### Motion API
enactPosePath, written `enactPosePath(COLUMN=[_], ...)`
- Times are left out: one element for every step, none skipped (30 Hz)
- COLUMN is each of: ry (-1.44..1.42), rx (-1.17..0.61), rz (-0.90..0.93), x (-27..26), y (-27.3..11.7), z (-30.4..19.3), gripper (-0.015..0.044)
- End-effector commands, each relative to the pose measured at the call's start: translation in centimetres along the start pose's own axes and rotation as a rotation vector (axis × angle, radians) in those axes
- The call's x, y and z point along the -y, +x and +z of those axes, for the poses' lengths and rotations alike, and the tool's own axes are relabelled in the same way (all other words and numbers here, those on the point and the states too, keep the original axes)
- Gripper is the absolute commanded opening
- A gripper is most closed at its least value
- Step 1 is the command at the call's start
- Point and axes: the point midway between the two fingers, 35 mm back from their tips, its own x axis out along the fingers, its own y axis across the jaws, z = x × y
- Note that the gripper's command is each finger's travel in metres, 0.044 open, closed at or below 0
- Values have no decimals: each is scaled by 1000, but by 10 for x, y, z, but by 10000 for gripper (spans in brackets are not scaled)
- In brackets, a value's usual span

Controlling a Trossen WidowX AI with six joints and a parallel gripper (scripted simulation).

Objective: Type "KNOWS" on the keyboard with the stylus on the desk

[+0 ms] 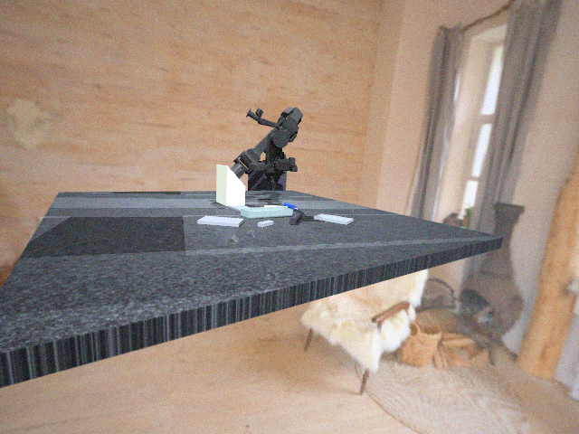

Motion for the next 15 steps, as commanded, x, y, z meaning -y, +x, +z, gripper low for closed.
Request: enactPosePath(ry=[0,0,0,0,1,1,2,2,3,4,4,6,7,10,13], rx=[0,0,0,-1,-4,-6,-4,4,16,32,53,76,102,130,160], rz=[0,0,0,-7,-27,-60,-98,-133,-166,-196,-221,-241,-256,-267,-274], x=[0,0,0,-2,-6,-13,-22,-31,-39,-47,-55,-62,-69,-76,-83], y=[0,0,0,1,3,6,10,13,16,19,22,24,26,27,29], z=[0,0,0,-1,-2,-5,-9,-12,-16,-20,-24,-28,-32,-36,-40], gripper=[0,26,53,79,105,131,150,150,150,150,150,150,150,150,150])
